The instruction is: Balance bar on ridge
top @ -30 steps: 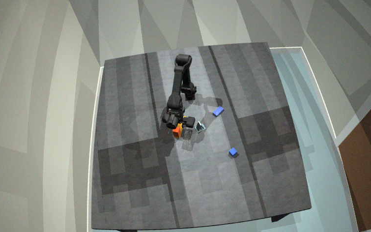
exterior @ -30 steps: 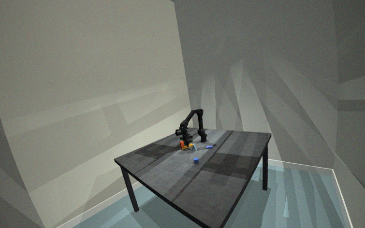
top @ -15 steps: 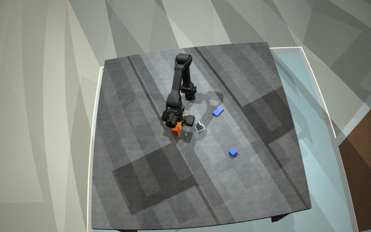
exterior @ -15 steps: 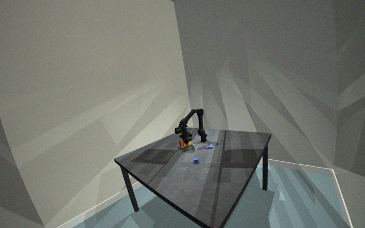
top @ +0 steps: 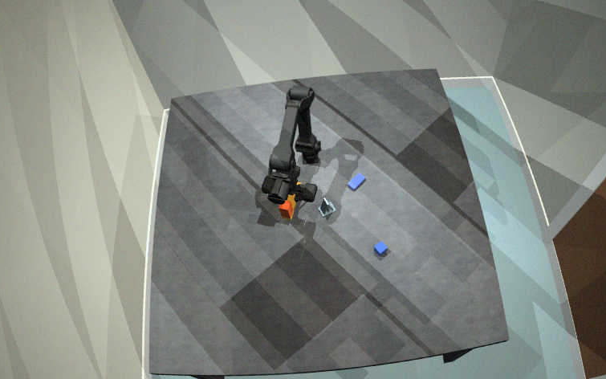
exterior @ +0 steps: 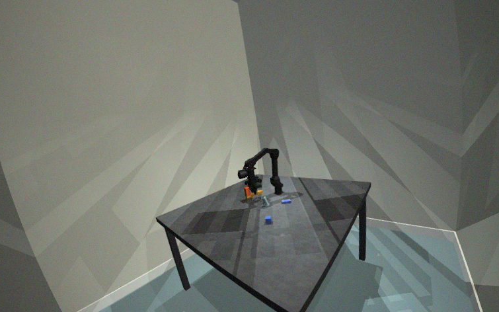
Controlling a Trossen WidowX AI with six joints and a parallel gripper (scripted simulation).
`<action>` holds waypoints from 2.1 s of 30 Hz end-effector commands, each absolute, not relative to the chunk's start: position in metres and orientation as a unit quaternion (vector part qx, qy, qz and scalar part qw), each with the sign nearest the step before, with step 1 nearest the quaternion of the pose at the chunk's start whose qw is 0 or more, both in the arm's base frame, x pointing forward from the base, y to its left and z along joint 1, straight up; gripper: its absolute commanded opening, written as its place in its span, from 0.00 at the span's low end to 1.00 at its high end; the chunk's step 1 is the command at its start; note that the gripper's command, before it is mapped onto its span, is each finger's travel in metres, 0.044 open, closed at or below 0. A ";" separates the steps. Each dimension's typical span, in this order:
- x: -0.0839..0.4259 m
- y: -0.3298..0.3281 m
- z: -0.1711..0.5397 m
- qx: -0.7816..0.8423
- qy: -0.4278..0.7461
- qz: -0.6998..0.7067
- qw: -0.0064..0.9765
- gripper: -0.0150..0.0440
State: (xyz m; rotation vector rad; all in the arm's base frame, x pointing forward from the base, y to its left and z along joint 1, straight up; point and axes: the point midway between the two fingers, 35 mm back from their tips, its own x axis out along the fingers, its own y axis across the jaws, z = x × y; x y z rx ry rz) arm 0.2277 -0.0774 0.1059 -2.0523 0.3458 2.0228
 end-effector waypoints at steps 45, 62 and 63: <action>0.230 0.023 0.161 -0.636 0.317 0.624 0.325 0.25; 0.231 0.070 0.160 -0.592 0.388 0.582 0.400 0.25; 0.231 0.070 0.158 -0.592 0.388 0.582 0.400 0.25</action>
